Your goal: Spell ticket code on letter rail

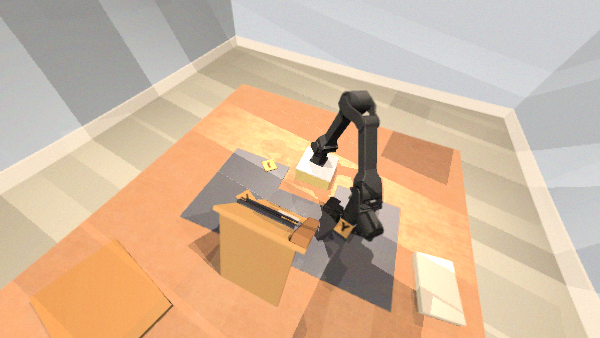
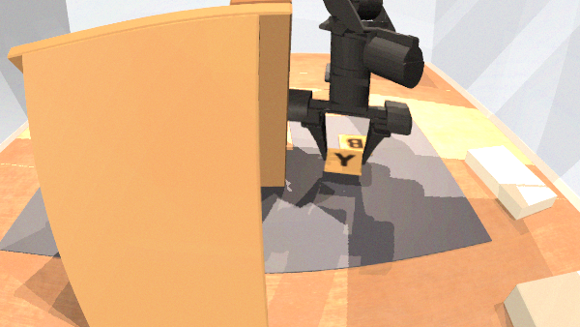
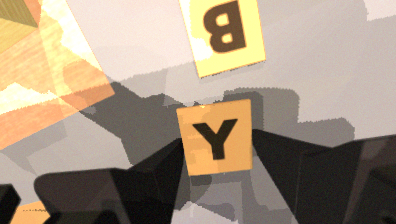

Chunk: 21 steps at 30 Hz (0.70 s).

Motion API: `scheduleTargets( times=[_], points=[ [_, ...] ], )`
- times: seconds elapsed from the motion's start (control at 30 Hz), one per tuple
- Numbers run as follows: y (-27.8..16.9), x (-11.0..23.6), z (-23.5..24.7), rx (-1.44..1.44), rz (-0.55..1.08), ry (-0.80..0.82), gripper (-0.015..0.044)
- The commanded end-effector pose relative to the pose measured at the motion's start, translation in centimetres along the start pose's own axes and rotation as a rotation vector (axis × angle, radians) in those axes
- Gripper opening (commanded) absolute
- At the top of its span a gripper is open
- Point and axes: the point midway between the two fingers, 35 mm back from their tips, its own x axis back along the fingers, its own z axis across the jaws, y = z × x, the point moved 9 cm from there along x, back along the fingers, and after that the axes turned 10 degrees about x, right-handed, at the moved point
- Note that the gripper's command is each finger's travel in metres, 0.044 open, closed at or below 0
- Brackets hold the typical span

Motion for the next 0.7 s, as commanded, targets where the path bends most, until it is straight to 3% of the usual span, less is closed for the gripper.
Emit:
scheduleTargets(
  times=[0.0,0.67],
  points=[
    [0.01,0.33,0.00,-0.004,0.007,0.001,0.0000],
    [0.05,1.01,-0.03,-0.004,0.007,0.001,0.0000]
  ],
)
